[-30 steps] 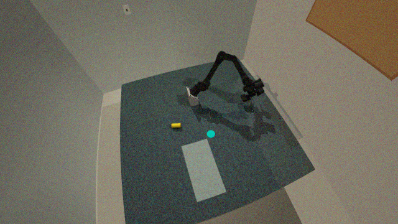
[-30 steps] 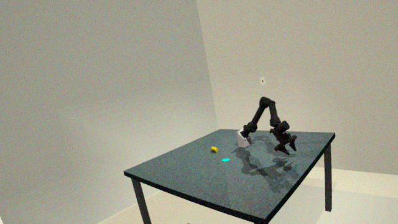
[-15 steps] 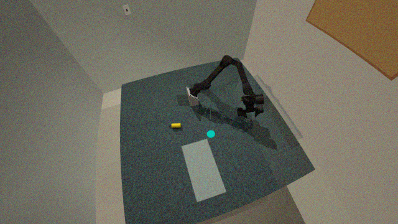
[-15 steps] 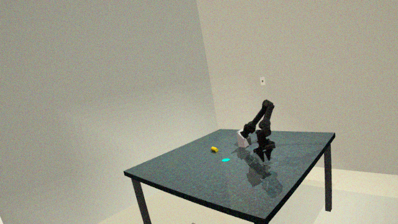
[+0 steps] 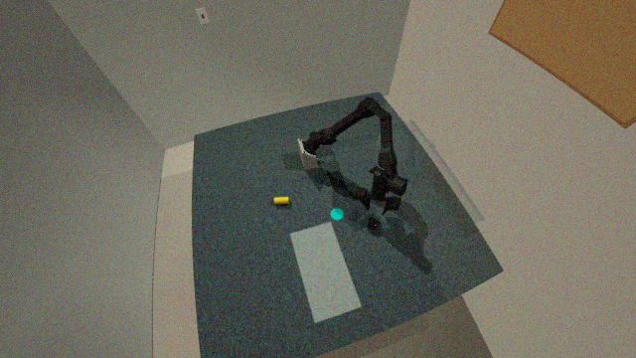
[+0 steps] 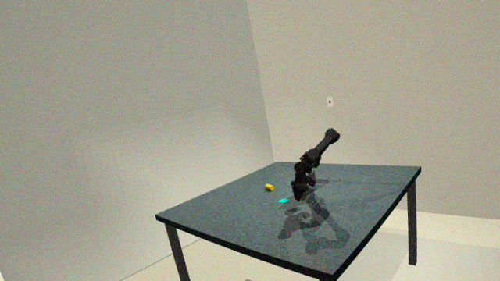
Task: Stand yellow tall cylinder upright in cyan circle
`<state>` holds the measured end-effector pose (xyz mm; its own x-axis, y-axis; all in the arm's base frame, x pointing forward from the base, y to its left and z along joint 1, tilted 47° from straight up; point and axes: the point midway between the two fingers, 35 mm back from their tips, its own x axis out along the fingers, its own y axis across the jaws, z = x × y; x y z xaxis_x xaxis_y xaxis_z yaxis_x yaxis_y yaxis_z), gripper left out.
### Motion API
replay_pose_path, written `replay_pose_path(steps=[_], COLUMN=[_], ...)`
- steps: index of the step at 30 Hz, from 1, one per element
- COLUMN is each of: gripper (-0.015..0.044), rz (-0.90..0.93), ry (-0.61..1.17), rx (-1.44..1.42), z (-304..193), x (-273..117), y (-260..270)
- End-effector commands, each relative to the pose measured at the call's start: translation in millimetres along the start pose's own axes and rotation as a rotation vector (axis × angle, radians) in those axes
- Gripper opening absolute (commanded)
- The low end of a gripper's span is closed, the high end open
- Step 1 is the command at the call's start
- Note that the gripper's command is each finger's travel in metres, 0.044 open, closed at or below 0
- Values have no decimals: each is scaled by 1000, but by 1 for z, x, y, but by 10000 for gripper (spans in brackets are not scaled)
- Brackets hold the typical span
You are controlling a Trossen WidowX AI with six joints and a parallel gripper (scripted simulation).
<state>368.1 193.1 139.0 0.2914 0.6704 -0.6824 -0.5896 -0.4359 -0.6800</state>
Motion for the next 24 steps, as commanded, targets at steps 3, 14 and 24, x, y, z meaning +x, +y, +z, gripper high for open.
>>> replay_pose_path(steps=[3,14,24], gripper=[309,309,309], rz=[96,250,343], ry=[55,101,67], rx=[118,380,629], z=[-54,-133,-167], x=[-4,-30,-63], y=[42,138,231])
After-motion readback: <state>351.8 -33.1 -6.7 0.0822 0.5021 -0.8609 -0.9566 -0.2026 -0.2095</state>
